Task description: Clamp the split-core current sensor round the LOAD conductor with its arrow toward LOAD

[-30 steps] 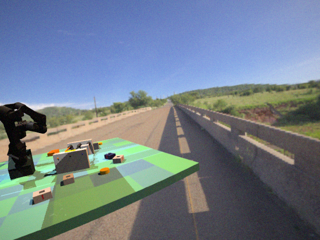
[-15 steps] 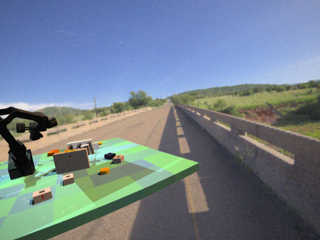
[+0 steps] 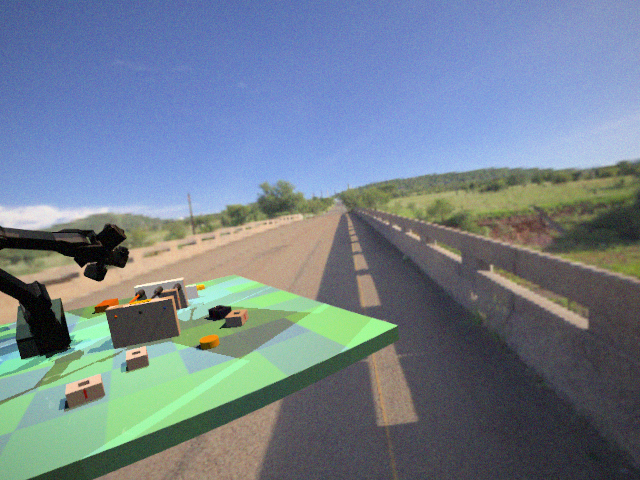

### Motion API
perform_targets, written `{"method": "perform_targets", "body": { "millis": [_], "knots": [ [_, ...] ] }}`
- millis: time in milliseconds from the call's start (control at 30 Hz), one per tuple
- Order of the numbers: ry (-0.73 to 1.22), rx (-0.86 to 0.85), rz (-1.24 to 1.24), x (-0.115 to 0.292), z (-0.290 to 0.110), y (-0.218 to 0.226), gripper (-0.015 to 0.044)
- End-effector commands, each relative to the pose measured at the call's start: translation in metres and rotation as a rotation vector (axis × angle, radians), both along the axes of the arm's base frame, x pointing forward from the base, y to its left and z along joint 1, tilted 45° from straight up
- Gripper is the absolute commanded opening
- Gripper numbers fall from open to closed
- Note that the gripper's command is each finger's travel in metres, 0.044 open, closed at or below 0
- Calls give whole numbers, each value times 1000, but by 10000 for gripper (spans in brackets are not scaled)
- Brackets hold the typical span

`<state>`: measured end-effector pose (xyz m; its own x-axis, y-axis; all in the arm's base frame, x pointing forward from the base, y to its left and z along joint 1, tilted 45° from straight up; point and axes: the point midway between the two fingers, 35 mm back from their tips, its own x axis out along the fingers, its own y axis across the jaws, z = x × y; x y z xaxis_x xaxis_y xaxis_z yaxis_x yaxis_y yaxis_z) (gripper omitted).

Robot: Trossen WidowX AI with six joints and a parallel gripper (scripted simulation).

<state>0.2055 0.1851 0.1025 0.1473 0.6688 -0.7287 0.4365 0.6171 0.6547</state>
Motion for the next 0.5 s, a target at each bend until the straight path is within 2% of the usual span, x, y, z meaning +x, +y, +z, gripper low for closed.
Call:
{"method": "perform_targets", "body": {
  "millis": [0, 233, 467],
  "knots": [
    [-287, -44, 10, 33, 21, -16, 440],
    [-820, -247, -15, 89, 77, -63, 440],
    [-1310, -644, -130, 118, 161, -135, 440]
  ]
}}
